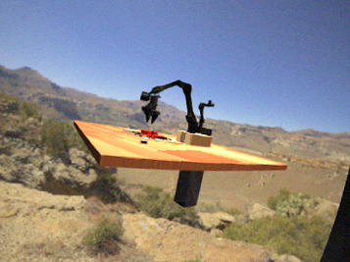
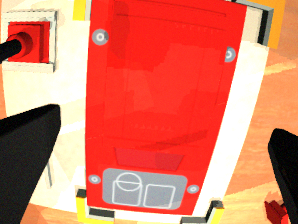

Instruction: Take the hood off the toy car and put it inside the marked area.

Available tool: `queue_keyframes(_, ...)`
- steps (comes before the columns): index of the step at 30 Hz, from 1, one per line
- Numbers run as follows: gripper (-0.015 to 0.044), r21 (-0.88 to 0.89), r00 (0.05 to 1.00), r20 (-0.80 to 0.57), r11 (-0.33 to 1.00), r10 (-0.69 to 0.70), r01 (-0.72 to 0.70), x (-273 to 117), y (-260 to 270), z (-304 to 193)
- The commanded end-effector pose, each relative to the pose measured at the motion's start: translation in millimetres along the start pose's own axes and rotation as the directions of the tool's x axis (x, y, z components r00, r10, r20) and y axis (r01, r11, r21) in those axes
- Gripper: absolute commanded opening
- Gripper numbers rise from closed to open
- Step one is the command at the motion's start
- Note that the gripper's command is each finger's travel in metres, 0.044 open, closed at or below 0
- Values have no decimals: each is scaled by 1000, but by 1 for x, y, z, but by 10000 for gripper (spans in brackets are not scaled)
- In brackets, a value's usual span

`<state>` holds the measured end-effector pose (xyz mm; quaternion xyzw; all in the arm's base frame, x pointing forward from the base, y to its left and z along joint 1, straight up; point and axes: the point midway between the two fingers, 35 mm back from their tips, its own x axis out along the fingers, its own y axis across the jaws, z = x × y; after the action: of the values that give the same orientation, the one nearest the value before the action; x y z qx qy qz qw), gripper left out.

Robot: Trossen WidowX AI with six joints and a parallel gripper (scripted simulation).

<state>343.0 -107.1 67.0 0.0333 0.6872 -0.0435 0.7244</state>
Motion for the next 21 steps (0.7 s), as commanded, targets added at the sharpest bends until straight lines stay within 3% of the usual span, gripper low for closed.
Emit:
queue_keyframes(1, 440, 12, 1000, -13, 1000, 10, -10, 3, 2, -4)
queue_keyframes(21, 440, 12, 1000, -13, 1000, 10, -10, 16, 2, -3)
